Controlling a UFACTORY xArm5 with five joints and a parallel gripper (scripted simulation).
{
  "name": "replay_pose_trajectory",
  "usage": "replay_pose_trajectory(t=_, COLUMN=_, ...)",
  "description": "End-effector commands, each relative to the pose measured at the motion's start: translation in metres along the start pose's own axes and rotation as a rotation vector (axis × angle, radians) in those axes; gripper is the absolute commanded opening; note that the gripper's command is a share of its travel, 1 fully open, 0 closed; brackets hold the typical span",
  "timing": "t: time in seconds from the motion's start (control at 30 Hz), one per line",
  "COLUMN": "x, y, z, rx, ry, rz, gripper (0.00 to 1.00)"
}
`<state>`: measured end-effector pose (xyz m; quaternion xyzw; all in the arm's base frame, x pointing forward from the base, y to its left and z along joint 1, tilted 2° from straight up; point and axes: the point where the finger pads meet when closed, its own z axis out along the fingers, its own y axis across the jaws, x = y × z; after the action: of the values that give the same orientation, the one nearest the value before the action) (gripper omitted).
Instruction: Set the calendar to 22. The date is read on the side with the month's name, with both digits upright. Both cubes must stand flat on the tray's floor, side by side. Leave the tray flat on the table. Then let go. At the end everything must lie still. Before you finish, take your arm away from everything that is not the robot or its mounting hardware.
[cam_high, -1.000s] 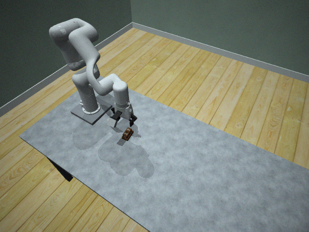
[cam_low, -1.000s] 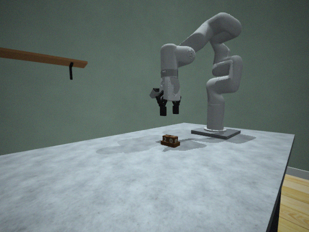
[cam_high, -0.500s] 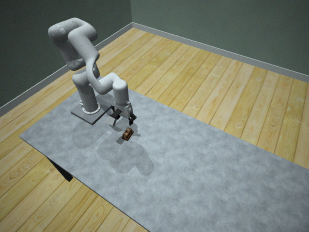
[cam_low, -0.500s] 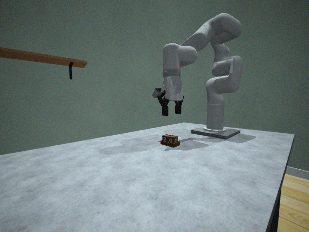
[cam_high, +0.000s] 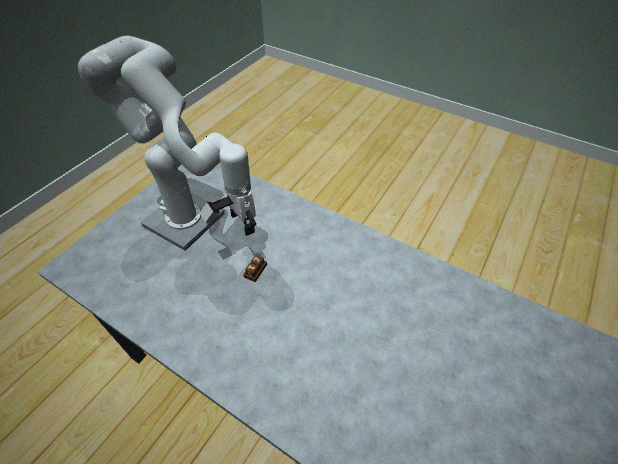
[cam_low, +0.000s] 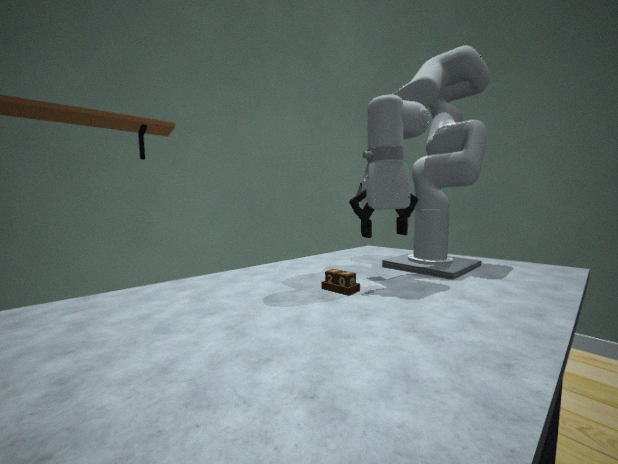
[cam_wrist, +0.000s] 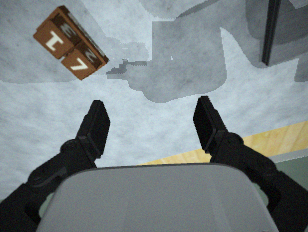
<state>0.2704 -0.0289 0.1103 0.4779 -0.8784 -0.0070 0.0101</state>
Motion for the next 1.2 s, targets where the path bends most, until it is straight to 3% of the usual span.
replay_pose_trajectory(t=0.0, x=-0.004, y=0.018, z=0.002, rx=0.02, ry=-0.011, rz=0.11, gripper=1.0)
replay_pose_trajectory(t=0.3, x=-0.004, y=0.022, z=0.007, rx=0.02, ry=-0.012, rz=0.127, gripper=1.0)
replay_pose_trajectory(t=0.83, x=-0.007, y=0.023, z=0.057, rx=0.022, ry=-0.013, rz=0.127, gripper=1.0)
replay_pose_trajectory(t=1.17, x=-0.008, y=0.023, z=0.062, rx=0.022, ry=-0.013, rz=0.127, gripper=1.0)
